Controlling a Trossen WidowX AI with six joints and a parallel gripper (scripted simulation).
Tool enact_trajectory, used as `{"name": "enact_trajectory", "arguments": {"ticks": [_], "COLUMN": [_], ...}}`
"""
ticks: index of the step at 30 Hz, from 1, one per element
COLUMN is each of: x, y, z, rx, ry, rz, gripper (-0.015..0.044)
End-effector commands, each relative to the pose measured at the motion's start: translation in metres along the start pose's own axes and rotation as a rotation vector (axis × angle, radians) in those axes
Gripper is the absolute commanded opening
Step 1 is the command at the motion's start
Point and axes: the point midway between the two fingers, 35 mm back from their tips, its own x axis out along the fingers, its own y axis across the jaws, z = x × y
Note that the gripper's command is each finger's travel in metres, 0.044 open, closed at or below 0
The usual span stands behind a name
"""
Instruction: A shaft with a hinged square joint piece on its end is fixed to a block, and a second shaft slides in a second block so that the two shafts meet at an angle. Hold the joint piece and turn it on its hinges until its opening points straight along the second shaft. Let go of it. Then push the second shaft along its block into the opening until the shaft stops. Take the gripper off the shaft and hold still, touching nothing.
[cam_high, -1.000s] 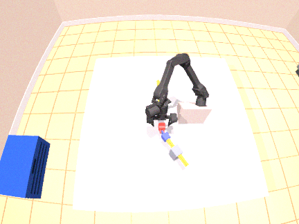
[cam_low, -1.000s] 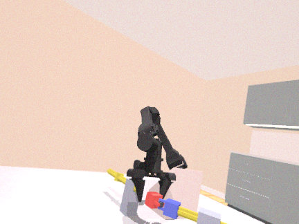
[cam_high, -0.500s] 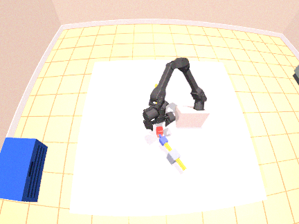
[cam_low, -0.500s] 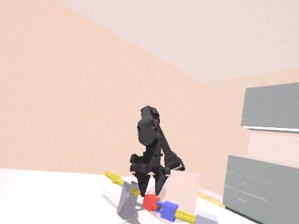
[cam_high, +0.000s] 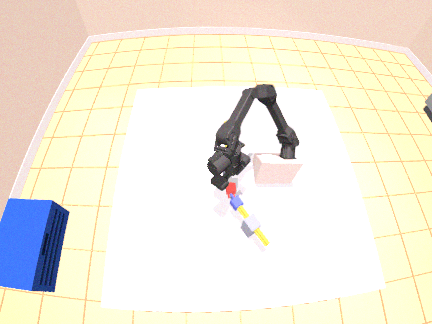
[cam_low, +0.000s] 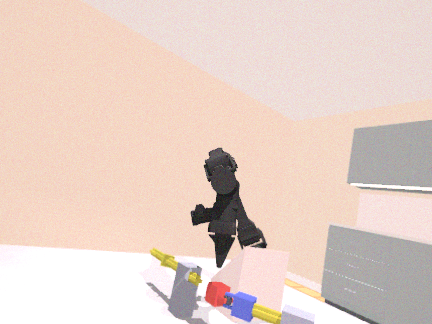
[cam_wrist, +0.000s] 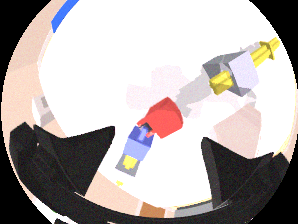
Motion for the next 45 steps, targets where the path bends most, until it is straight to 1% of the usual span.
{"name": "enact_trajectory", "arguments": {"ticks": [1, 17, 20, 29, 45], "x": [-0.010, -0.060, -0.065, -0.065, -0.049], "y": [0.002, 0.001, 0.000, -0.001, -0.025], "z": [-0.002, -0.010, -0.011, -0.010, 0.019], "rx": [-0.131, -0.676, -0.726, -0.687, -0.167], "ry": [-0.017, -0.055, -0.057, -0.048, 0.078], "rz": [-0.021, -0.108, -0.118, -0.102, 0.025], "gripper": [0.0440, 0.0440, 0.0440, 0.0440, 0.0440]}}
